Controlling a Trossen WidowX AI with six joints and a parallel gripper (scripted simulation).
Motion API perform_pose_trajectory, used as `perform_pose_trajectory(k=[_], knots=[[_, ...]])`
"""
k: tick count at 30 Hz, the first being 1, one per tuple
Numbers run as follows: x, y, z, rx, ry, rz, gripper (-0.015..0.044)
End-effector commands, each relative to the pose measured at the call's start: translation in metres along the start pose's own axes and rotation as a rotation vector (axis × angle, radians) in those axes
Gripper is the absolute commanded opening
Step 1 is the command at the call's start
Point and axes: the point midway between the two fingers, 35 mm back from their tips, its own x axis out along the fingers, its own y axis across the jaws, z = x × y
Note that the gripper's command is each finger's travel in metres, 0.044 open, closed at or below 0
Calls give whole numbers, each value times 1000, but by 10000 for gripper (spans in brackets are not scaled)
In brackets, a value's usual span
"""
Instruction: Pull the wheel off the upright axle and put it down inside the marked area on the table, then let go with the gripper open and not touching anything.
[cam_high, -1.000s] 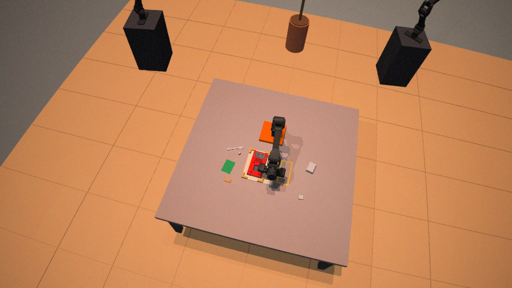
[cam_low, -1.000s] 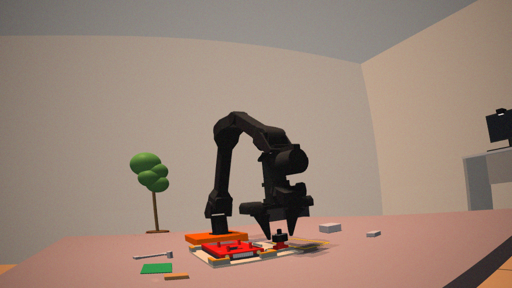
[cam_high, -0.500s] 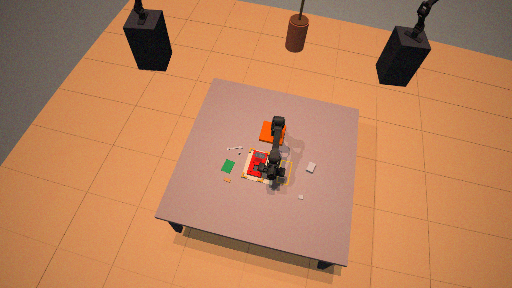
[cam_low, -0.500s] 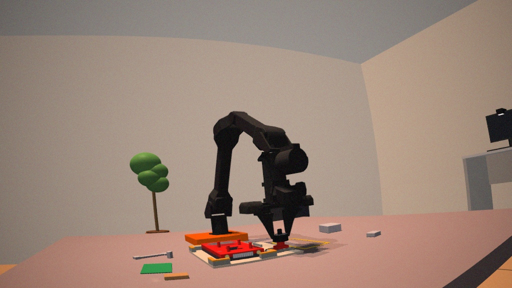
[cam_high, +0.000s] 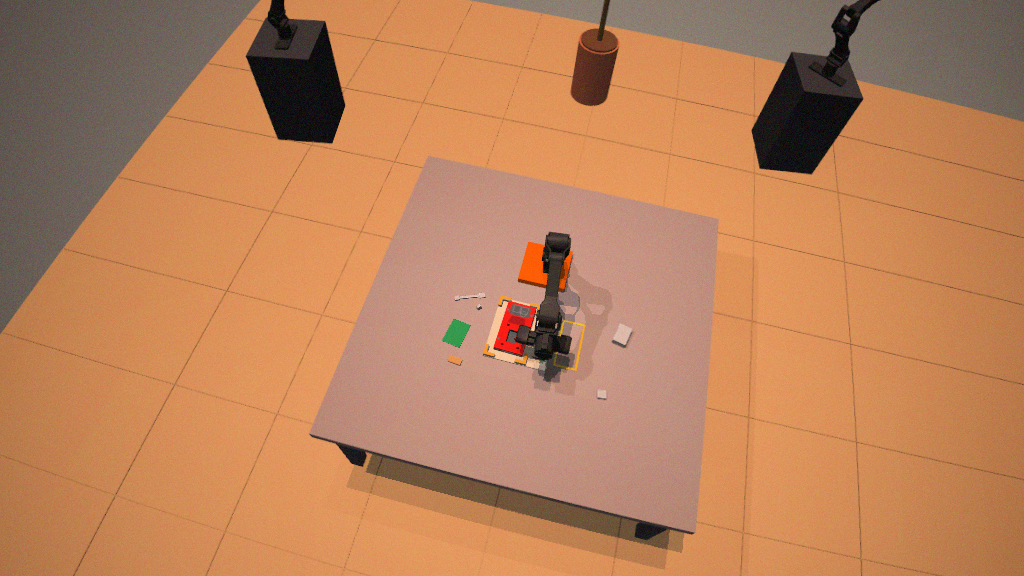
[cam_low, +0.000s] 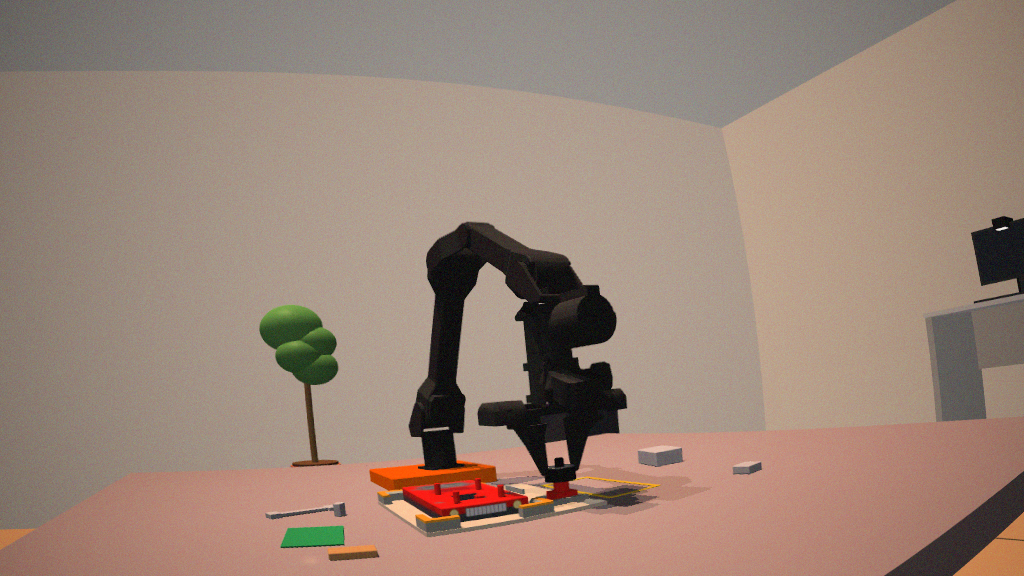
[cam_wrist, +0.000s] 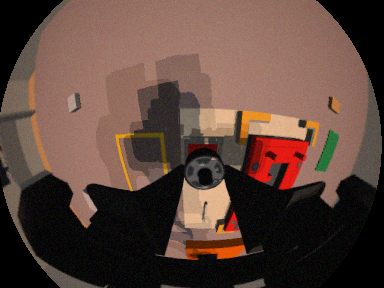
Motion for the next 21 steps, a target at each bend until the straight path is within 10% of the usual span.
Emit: perform_pose_trajectory(k=[1,21], knots=[[-3,0,1,-1,-3,0,0],[-10,0,1,-2,-5,-1,0]])
